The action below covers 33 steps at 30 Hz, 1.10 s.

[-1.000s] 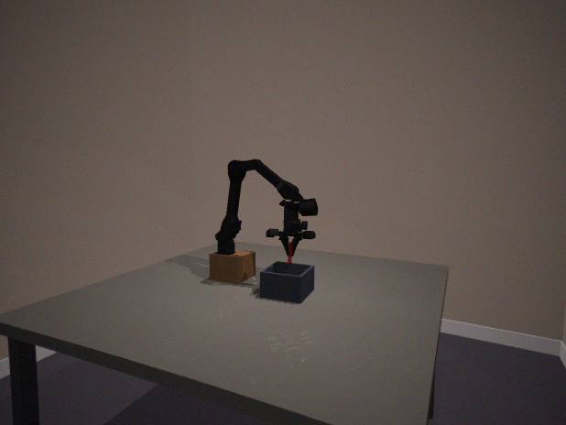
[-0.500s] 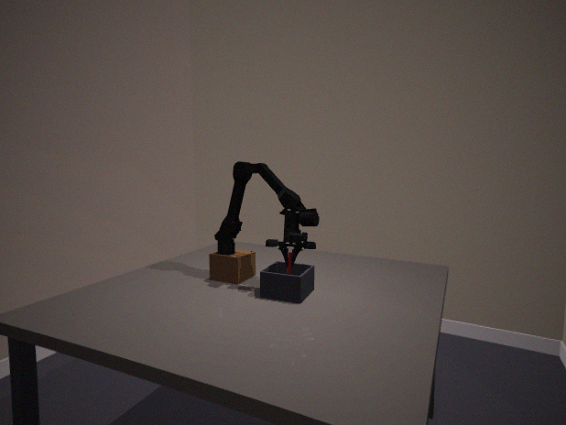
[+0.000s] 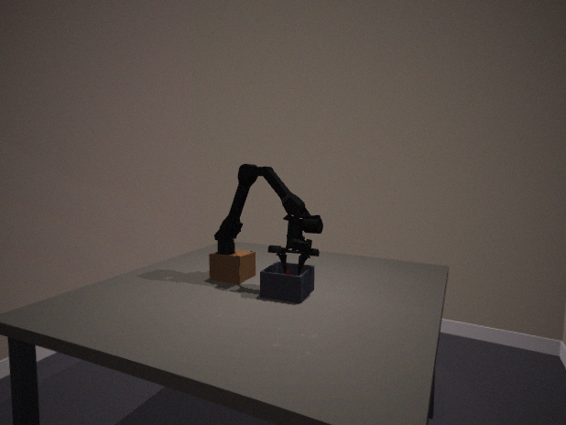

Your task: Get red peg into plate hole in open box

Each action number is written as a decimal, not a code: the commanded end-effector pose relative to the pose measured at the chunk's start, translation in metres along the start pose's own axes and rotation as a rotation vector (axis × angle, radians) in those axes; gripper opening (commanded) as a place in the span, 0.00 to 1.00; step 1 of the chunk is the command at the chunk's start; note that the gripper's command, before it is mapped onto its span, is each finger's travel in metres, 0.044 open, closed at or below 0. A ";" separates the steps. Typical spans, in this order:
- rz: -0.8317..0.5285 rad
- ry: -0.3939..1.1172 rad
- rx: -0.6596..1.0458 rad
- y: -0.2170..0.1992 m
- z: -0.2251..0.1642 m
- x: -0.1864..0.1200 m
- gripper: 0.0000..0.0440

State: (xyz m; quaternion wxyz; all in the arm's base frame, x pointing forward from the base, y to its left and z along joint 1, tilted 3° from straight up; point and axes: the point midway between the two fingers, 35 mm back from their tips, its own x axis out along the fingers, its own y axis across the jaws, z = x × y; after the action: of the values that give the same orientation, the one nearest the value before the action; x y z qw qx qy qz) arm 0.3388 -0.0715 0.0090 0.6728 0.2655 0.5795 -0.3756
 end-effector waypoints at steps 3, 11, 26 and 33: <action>-0.003 -0.020 -0.012 0.003 0.017 0.003 0.74; 0.029 -0.095 0.006 0.010 0.049 0.000 1.00; 0.055 -0.176 0.044 0.009 0.081 -0.007 1.00; 0.055 -0.177 0.044 0.009 0.081 -0.007 1.00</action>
State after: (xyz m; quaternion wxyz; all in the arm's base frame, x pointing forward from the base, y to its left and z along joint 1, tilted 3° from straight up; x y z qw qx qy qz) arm 0.3451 -0.0919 0.0136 0.6724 0.2279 0.6059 -0.3590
